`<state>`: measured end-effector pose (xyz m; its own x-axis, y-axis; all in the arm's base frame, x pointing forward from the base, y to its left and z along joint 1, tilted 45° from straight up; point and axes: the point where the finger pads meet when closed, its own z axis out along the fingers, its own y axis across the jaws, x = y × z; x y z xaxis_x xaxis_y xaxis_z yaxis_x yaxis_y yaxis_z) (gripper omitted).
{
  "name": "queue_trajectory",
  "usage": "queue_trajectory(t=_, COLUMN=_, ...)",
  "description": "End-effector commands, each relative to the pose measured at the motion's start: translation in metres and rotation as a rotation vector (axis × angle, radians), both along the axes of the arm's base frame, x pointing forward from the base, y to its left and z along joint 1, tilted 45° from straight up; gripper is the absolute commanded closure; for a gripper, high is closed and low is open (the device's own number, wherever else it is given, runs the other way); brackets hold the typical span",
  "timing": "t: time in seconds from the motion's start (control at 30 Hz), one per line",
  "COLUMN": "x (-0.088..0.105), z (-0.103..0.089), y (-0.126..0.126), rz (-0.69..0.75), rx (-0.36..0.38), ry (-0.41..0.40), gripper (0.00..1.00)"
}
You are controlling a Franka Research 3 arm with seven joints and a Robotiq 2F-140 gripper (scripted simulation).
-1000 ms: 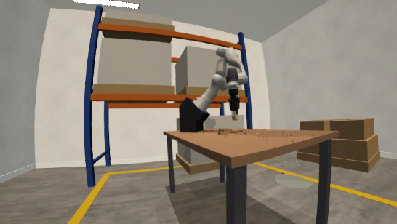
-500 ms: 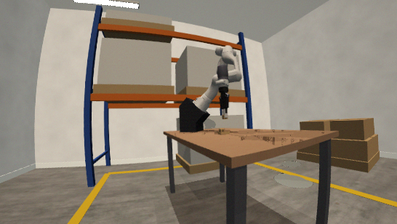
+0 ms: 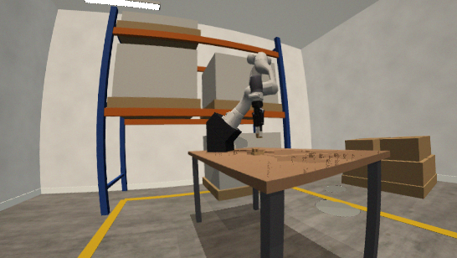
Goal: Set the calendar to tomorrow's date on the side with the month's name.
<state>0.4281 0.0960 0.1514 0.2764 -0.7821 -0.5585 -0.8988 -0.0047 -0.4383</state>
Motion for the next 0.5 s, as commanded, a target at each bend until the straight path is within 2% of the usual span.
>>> queue_trajectory(t=0.0, x=0.004, z=-0.003, y=0.002, rz=0.009, rx=-0.008, ry=-0.015, gripper=0.83)
queue_trajectory(t=0.47, x=0.016, z=-0.029, y=0.024, rz=0.009, rx=-0.008, ry=-0.015, gripper=0.83)
